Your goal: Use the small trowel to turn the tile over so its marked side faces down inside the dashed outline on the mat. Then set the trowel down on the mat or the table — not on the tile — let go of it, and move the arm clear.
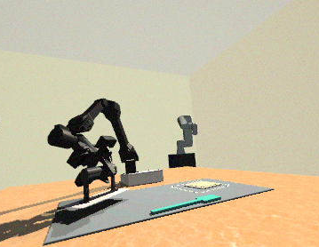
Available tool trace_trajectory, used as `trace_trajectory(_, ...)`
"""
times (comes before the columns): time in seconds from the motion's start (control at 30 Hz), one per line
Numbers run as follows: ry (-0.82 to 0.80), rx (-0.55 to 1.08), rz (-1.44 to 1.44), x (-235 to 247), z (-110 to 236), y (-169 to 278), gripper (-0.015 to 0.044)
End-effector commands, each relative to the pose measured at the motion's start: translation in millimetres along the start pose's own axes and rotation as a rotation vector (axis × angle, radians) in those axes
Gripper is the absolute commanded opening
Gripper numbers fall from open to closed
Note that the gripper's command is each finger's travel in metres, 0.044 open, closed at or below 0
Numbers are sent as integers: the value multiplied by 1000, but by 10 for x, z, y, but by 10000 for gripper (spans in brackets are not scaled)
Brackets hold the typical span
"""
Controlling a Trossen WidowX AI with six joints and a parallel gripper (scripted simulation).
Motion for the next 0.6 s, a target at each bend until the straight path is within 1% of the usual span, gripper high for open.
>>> trace_trajectory(0.0,-9,3,5,-39,-42,-2,0)
trace_trajectory(0.47,-9,3,5,-192,-172,-11,0)
trace_trajectory(0.57,-9,3,5,-192,-172,-11,79)
Point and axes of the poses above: the point midway between the two fingers, 35 mm back from their tips, its own z axis back along the fingers, its own x axis across the jaws, y = z × x, the point moved 7 cm from there along z, back along the fingers, and after that the axes turned 5 degrees about -z, right-handed, at the moved point
